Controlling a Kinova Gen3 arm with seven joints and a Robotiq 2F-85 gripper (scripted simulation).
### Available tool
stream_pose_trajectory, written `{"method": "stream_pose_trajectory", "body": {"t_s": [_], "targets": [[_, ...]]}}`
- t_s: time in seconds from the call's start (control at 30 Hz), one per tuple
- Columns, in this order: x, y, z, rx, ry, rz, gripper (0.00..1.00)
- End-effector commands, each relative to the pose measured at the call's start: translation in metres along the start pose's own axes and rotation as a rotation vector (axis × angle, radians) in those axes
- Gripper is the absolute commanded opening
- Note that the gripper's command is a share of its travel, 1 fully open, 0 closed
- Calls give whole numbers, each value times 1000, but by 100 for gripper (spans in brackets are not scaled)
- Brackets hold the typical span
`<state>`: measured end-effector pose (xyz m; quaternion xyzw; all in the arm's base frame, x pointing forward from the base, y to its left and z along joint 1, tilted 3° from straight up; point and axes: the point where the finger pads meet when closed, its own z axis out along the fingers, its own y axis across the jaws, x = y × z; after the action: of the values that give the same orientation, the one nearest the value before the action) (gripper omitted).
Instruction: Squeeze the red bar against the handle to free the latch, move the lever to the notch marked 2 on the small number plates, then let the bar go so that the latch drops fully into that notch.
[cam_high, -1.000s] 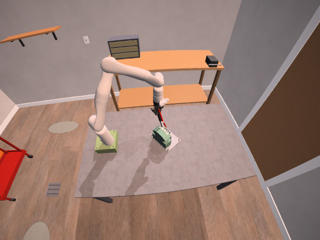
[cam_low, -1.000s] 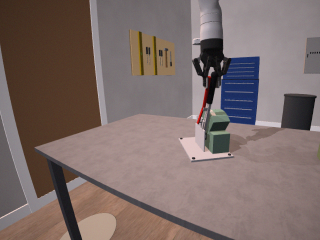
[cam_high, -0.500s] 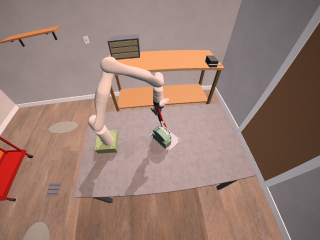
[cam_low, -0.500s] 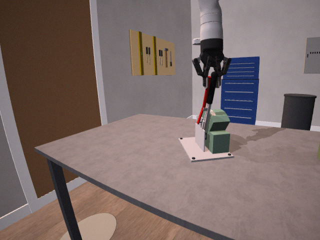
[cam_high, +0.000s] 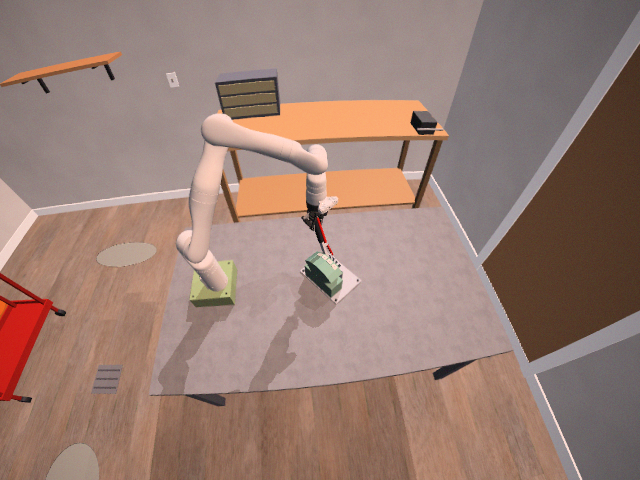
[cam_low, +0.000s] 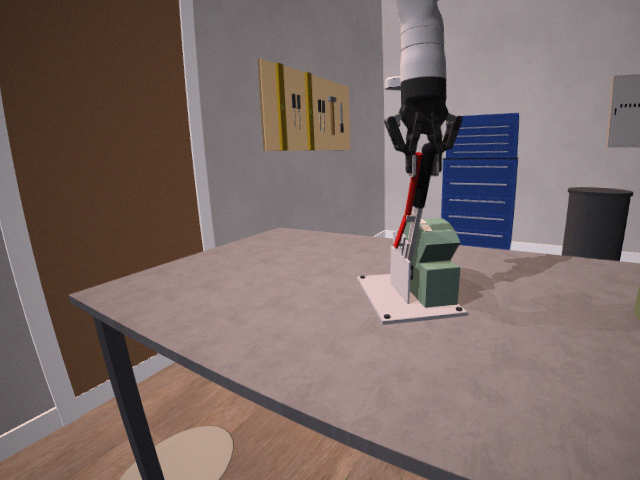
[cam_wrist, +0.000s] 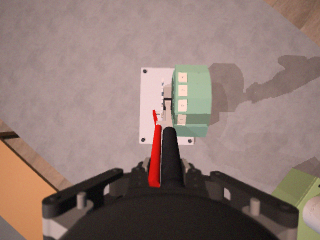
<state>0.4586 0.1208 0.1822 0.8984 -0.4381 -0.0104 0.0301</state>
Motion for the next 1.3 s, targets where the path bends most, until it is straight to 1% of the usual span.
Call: {"method": "stream_pose_trajectory", "body": {"t_s": [0.0,0.5,1.0,1.07,1.27], "targets": [[1,-4,1,7,4,-1,0],[11,-6,-4,9,6,-4,0],[44,-5,-14,9,6,-4,0],[44,-5,-14,9,6,-4,0],[56,-5,-16,9,6,-4,0]]}}
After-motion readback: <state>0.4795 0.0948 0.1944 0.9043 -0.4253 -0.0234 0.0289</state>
